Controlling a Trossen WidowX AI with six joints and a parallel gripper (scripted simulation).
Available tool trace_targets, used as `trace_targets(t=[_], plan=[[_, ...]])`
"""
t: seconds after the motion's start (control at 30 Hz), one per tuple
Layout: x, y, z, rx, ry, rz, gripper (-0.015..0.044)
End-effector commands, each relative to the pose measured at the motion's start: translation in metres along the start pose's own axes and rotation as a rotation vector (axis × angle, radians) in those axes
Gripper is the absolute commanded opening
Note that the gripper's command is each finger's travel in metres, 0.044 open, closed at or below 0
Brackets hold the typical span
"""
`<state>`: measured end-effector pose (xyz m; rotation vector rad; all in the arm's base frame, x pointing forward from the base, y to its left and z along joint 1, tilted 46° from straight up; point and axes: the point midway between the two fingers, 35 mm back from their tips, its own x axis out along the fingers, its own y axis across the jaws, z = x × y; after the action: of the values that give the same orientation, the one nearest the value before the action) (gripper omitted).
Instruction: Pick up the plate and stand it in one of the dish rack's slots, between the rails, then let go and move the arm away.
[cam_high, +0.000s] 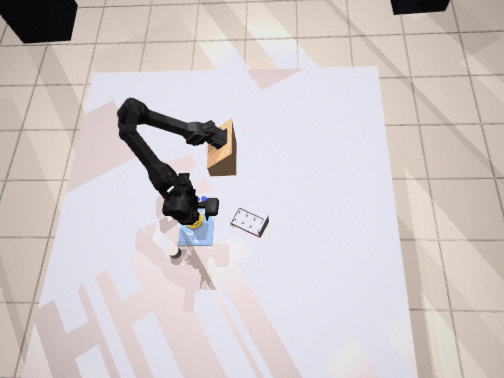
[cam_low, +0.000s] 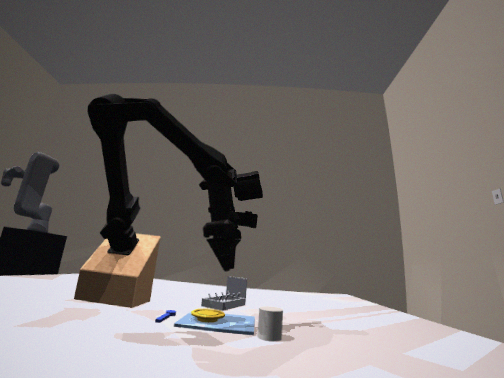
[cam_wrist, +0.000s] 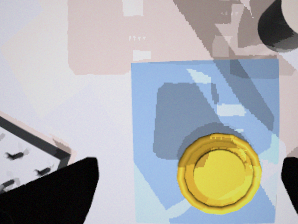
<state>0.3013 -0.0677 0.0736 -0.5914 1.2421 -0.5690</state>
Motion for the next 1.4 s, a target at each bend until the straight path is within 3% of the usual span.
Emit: trace_targets(t=[0.0,0.17,1.37], plan=[[0.020,-0.017,-0.013,-0.031,0.114,-0.024,0.0400],[0.036,-0.031,-0.031,-0.057,0.225,-0.033,0.0400],[0.086,-0.033,-0.045,-0.057,0.226,-0.034,0.0400]])
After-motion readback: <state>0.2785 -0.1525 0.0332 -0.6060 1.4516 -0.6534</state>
